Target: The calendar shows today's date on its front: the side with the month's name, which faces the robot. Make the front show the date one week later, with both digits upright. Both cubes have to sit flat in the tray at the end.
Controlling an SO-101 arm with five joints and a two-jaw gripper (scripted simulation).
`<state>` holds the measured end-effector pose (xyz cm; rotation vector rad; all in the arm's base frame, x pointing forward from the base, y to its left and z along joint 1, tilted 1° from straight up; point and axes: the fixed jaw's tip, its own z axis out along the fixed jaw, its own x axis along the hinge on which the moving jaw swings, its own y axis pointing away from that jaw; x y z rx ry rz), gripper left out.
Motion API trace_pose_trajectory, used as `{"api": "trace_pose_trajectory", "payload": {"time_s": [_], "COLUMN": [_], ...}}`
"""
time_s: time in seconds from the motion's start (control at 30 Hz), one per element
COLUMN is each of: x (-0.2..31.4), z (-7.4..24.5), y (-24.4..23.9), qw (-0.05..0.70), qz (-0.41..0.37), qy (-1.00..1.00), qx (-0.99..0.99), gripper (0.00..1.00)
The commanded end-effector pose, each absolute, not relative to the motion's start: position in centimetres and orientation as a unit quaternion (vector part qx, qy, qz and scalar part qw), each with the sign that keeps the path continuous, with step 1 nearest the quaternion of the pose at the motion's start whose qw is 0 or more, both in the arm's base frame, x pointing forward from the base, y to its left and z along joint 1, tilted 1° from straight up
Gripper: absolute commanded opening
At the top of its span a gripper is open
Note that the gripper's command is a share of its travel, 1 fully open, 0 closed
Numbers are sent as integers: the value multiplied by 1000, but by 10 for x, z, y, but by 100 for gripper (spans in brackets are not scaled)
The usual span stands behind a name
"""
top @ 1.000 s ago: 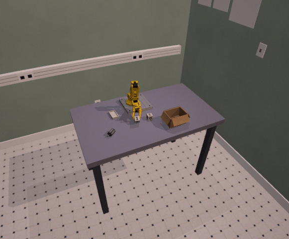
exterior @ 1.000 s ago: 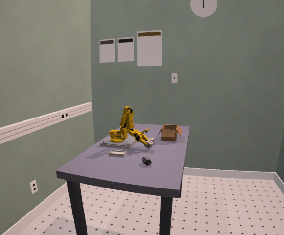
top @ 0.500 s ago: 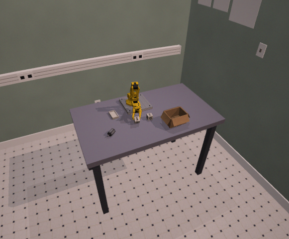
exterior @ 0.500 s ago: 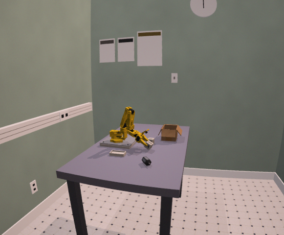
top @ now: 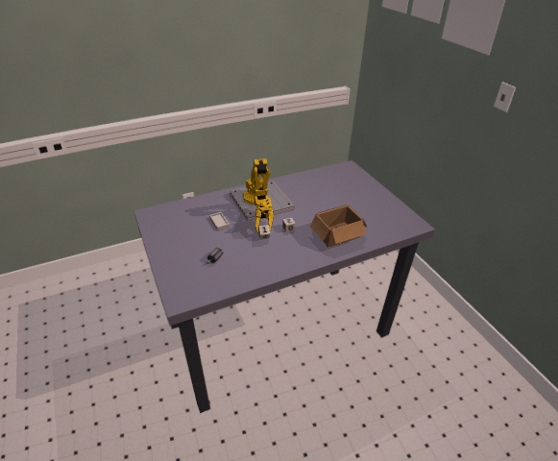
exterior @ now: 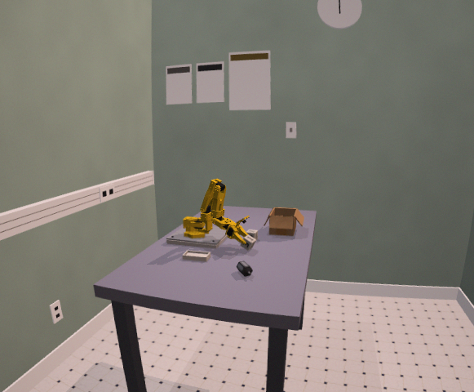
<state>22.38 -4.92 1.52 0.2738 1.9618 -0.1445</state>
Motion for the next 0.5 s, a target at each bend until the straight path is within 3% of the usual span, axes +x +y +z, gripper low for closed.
{"api": "trace_pose_trajectory", "payload": {"time_s": [0.0, 0.3, 0.47], "x": [225, 225, 225], "z": [16, 16, 16], "y": [-51, -51, -51], "qw": [551, 551, 551], "qz": [-66, -66, -66], "qy": [824, 824, 824], "qx": [114, 114, 114], "gripper": [0, 21, 24]}}
